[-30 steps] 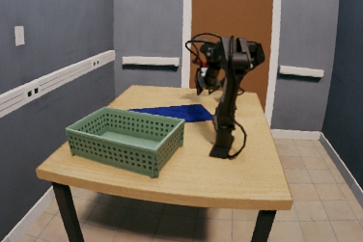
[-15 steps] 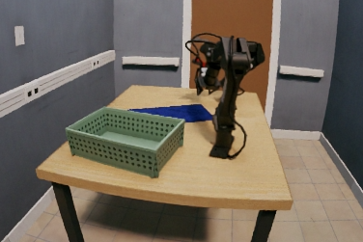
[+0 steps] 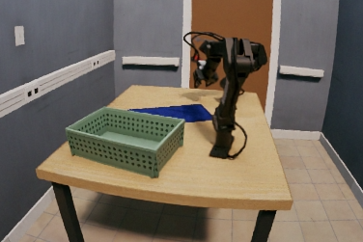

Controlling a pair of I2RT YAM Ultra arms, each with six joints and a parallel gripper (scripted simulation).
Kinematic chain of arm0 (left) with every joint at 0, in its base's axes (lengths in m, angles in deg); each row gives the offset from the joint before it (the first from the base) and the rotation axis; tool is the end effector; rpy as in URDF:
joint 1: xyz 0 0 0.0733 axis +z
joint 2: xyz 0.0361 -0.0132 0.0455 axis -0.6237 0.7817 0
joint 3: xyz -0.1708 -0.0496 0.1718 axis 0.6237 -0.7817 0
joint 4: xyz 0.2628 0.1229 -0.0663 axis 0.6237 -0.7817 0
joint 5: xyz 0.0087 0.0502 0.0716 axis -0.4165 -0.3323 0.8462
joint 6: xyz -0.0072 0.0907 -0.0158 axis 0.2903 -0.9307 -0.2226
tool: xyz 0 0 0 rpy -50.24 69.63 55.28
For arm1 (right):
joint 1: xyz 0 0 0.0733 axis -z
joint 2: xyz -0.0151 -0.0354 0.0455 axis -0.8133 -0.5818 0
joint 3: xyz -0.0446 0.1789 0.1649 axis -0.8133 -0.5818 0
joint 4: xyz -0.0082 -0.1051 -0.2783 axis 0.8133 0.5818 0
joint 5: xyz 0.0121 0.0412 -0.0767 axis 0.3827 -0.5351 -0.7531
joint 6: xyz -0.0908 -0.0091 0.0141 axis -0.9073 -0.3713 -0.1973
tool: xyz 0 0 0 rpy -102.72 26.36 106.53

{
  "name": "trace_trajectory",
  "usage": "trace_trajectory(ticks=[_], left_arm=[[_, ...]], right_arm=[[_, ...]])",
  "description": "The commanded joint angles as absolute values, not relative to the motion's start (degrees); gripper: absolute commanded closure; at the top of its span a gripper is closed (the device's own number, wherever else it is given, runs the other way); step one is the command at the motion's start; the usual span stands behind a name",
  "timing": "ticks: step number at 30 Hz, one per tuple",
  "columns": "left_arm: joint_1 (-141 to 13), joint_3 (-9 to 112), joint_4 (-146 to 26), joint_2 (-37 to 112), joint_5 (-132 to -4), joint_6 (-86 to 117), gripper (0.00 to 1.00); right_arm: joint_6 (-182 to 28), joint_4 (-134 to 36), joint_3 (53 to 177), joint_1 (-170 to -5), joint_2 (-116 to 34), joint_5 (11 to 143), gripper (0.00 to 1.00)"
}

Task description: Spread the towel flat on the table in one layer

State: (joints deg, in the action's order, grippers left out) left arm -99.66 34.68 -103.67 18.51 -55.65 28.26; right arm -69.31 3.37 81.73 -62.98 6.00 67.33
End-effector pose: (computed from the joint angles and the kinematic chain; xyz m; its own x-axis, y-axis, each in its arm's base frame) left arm 0.1554 -0.2505 0.2235 -0.5885 0.5574 -0.5857 0.6919 0.7219 -0.0081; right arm 0.2010 0.0236 0.2098 -0.8106 0.0150 -0.5854 0.0144 0.9999 0.0056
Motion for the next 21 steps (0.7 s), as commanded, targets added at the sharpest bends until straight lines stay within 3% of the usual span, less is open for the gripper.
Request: trace_trajectory(ticks=[1, 7, 21], left_arm=[[-97.2, 32.7, -108.9, 14.1, -52.0, 33.2, 0.36], [-91.2, 30.3, -113.3, 8.4, -49.1, 37.9, 0.36], [-70.0, 28.4, -118.7, 1.4, -48.9, 38.9, 0.36]], right_arm=[[-71.8, 5.7, 84.4, -55.3, 6.8, 68.6, 0.36], [-76.7, 5.5, 86.8, -37.6, 3.0, 72.1, 0.36], [-76.6, -0.6, 93.8, -14.2, -8.9, 72.0, 0.36]])
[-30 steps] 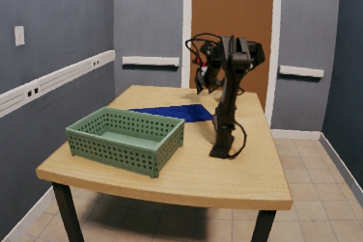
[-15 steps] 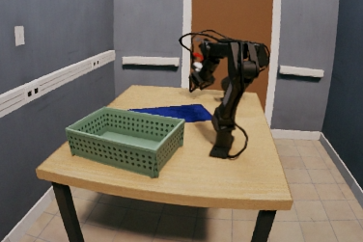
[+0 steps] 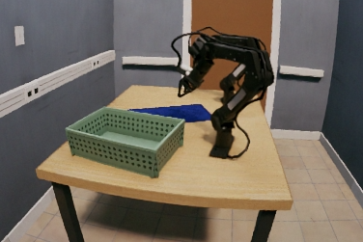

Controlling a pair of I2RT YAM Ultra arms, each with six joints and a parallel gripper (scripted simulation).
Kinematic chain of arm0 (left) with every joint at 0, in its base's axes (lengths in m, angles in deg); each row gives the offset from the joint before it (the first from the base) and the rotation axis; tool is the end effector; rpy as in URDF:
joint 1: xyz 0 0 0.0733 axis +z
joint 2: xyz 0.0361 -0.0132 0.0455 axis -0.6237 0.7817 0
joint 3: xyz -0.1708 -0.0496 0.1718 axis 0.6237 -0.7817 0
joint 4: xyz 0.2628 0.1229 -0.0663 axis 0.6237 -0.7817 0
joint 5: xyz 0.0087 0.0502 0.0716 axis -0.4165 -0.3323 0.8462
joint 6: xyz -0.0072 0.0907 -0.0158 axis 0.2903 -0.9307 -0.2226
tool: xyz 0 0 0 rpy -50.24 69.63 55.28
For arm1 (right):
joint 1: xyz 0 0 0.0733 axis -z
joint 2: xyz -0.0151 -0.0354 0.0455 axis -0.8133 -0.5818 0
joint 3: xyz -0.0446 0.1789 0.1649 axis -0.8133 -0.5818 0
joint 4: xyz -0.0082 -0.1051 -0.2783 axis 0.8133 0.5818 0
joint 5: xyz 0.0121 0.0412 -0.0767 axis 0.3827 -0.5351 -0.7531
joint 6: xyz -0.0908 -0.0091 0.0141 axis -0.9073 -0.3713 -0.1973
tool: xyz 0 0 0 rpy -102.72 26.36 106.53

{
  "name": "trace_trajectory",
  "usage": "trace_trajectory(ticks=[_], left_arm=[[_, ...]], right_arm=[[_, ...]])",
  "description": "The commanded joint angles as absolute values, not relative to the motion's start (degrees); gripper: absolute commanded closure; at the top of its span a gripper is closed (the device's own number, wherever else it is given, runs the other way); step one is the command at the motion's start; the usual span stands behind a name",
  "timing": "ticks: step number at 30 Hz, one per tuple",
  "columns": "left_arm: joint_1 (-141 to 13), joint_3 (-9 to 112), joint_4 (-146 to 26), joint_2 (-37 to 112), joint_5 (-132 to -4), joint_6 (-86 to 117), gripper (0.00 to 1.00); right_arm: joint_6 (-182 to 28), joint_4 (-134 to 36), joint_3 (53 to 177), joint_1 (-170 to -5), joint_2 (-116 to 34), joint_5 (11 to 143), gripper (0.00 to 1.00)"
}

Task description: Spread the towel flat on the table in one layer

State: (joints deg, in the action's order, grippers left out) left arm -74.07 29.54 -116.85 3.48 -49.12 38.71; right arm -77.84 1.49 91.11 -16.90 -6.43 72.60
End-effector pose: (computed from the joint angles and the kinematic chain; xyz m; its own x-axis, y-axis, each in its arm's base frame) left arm 0.1986 -0.1121 0.2364 -0.8152 0.0852 -0.5729 0.1062 0.9943 -0.0032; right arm 0.1902 -0.1448 0.2297 -0.6625 0.4931 -0.5639 0.6005 0.7996 -0.0063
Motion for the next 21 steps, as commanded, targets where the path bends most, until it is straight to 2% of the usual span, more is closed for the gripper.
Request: trace_trajectory(ticks=[1, 9, 16, 21], left_arm=[[-67.7, 28.4, -118.8, 1.1, -49.1, 38.5, 0.36], [-52.0, 30.4, -116.2, 1.6, -51.2, 34.1, 0.36], [-30.6, 30.7, -111.4, 4.2, -60.9, 16.5, 0.36], [-28.4, 31.1, -111.6, 4.8, -64.2, 14.4, 0.36]], right_arm=[[-76.0, -1.1, 94.6, -13.1, -10.2, 71.5, 0.36], [-77.3, -0.6, 95.9, -11.7, -10.5, 73.3, 0.36], [-77.4, -1.3, 94.7, -11.5, -11.6, 72.8, 0.36], [-77.4, -1.3, 94.7, -11.5, -11.6, 72.8, 0.36]])
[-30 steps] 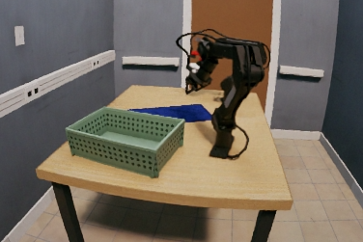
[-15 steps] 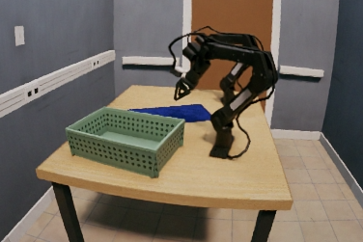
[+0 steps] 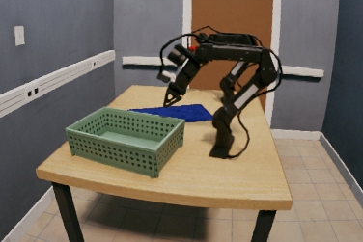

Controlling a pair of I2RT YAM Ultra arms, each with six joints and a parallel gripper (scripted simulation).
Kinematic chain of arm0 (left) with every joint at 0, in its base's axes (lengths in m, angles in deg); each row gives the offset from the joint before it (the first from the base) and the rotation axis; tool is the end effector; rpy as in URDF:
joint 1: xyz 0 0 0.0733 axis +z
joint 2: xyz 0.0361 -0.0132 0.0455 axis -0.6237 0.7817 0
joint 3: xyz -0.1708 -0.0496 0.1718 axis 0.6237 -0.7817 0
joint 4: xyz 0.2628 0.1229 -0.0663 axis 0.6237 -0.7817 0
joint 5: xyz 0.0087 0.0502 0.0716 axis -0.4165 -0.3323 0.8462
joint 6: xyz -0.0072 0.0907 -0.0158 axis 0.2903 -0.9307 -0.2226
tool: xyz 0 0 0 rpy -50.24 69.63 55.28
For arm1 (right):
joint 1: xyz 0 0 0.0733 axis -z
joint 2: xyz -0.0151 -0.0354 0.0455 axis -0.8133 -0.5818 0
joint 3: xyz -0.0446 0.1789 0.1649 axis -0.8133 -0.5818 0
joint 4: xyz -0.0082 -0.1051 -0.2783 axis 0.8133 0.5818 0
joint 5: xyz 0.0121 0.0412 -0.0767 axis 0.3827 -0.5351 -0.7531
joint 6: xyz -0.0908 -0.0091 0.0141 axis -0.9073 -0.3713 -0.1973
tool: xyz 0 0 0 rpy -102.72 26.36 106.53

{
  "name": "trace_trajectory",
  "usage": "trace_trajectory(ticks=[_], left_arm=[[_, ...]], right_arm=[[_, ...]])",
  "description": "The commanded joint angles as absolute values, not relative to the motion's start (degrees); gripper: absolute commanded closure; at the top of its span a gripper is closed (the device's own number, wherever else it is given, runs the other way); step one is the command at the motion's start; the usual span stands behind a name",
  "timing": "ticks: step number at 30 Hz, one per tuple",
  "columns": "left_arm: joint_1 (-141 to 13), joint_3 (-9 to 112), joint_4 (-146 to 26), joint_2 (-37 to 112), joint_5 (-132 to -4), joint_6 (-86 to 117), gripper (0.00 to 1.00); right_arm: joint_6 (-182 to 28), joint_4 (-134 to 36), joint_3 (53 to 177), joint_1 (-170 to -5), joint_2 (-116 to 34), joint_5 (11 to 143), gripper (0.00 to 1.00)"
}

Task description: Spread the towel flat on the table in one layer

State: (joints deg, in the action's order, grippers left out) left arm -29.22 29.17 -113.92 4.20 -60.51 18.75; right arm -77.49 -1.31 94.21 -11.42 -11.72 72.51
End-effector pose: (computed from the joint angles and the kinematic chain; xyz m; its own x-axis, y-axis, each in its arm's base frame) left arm 0.2316 0.0461 0.2330 -0.8044 -0.2191 -0.5523 -0.2772 0.9605 0.0228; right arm 0.1906 -0.1765 0.2329 -0.6038 0.5545 -0.5727 0.6785 0.7346 -0.0042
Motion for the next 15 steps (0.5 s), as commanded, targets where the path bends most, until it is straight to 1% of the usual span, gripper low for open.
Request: trace_trajectory(ticks=[1, 15], left_arm=[[-28.4, 31.1, -111.6, 4.8, -64.2, 14.4, 0.36], [-27.8, 31.3, -111.8, 4.9, -65.5, 13.8, 0.36]], right_arm=[[-77.4, -1.3, 94.7, -11.5, -11.6, 72.8, 0.36], [-77.4, -1.3, 94.7, -11.5, -11.6, 72.8, 0.36]])
